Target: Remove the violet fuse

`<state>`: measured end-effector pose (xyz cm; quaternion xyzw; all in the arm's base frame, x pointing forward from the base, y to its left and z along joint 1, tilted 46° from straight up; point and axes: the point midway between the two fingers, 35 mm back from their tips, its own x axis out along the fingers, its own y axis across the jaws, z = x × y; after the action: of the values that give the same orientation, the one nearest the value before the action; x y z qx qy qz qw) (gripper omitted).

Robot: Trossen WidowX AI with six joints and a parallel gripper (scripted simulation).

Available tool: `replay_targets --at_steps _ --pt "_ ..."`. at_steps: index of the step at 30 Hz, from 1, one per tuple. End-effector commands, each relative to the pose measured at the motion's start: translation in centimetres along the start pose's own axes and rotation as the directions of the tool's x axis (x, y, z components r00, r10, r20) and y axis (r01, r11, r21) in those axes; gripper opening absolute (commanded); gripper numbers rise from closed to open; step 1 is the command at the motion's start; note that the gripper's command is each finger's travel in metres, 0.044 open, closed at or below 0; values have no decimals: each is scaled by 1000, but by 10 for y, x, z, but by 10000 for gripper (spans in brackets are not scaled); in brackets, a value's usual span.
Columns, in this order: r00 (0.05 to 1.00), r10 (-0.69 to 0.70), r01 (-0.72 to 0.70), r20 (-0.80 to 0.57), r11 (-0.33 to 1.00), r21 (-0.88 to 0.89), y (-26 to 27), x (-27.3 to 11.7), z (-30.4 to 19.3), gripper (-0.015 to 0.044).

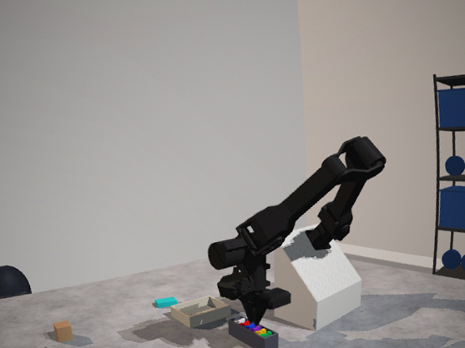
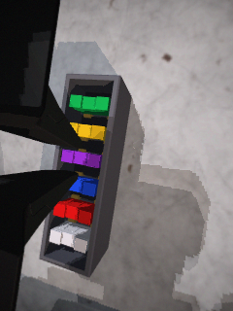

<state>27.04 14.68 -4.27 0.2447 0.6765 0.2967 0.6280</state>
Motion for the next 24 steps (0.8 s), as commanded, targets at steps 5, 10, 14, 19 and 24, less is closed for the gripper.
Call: replay_targets --at_steps 5,10,14,19,24 --pt "1000 7 -7 -5 1000 6 0 8 -2 74" --pt "1000 7 -7 -5 1000 6 0 8 -2 74" --pt "1000 7 -7 -5 1000 6 0 8 -2 74" --pt "1000 7 -7 -5 1000 6 0 9 -2 74" --pt "1000 7 -7 -5 1000 6 0 13 -2 74"
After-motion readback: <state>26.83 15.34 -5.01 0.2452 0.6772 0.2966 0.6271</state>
